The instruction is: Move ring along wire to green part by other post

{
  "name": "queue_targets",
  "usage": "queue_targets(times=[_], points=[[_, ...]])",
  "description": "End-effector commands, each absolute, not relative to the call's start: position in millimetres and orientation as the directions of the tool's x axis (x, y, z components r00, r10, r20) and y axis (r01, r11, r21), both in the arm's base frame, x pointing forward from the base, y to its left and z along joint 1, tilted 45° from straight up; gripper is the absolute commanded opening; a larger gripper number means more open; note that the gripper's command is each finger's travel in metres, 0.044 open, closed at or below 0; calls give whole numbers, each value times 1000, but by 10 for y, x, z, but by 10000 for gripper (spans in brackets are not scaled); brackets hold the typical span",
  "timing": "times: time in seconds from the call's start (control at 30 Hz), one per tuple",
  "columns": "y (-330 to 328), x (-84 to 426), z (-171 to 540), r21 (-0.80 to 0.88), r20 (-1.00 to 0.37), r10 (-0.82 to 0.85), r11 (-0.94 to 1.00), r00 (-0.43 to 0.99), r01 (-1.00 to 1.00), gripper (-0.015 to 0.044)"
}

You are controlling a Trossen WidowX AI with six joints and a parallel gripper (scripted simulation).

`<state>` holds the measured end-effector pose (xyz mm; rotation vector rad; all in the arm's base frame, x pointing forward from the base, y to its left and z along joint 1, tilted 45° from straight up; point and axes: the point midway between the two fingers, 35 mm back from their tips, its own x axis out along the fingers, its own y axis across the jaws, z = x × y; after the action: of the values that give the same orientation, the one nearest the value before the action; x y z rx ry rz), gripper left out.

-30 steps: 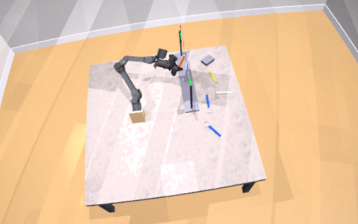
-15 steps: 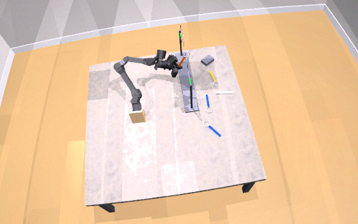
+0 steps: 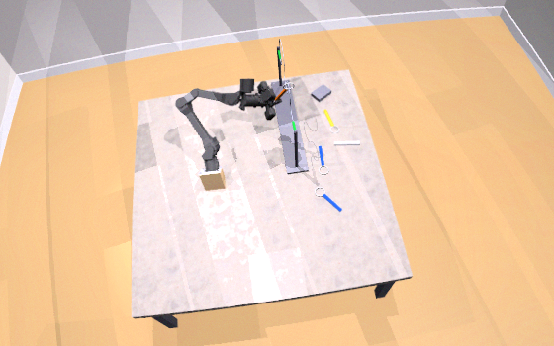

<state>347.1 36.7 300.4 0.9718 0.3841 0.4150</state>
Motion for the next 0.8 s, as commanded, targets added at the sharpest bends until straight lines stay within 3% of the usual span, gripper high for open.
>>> queue_targets(times=[0.0,0.77], points=[[404,3459,3025,896,-87,518,414,851,-160,-150],[480,3446,3253,989,112,524,28,844,-149,-150]])
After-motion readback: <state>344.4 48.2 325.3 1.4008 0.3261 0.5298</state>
